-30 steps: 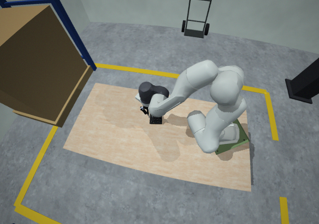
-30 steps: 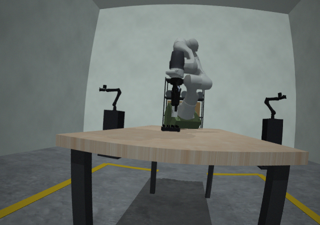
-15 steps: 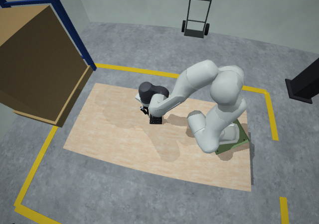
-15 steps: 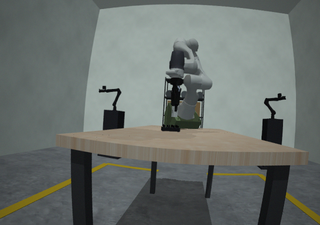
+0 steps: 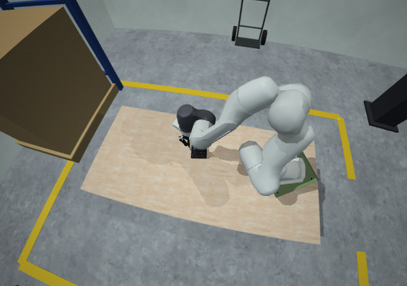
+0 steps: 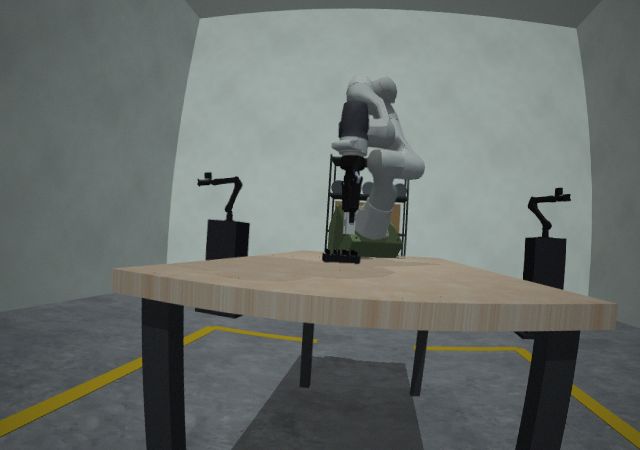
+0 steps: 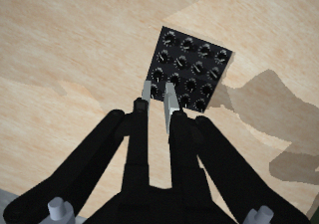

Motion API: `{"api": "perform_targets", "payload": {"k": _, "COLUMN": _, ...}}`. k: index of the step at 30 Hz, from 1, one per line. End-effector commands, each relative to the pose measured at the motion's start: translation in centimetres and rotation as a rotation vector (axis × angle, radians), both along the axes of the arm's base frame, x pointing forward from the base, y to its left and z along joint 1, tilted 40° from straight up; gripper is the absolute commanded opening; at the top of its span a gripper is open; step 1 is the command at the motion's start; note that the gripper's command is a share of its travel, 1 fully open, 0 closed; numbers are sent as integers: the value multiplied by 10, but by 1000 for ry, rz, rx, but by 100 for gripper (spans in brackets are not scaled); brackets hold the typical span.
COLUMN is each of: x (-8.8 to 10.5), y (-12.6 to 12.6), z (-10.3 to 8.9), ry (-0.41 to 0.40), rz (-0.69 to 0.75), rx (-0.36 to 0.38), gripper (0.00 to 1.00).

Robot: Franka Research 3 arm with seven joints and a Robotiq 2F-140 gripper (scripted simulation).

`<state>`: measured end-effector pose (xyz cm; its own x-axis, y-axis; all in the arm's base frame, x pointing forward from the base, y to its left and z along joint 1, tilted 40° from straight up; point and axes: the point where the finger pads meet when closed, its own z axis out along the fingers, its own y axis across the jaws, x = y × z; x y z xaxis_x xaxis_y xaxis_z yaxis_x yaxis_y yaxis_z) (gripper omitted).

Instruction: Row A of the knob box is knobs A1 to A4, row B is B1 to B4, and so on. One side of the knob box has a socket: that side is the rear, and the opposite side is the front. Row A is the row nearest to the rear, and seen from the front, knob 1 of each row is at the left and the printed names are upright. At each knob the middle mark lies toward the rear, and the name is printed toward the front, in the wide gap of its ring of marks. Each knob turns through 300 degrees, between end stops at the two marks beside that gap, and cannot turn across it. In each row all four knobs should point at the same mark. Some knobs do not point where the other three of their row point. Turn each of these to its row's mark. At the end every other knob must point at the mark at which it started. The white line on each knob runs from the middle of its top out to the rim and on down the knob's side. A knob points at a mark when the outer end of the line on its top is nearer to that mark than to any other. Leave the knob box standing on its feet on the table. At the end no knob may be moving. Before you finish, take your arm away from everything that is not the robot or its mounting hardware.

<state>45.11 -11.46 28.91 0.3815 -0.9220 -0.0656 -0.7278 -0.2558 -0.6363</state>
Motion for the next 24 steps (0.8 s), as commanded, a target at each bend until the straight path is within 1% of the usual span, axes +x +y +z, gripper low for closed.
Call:
{"api": "perform_targets", "payload": {"k": 1, "x": 1, "y": 0, "z": -1, "ry": -2, "rz": 5, "rx": -5, "gripper": 12}}
{"api": "perform_targets", "payload": {"k": 15, "x": 8, "y": 3, "z": -10, "ry": -2, "rz": 5, "rx": -5, "gripper": 12}}
{"api": "perform_targets", "payload": {"k": 24, "x": 15, "y": 6, "z": -20, "ry": -2, "rz": 5, "rx": -5, "gripper": 12}}
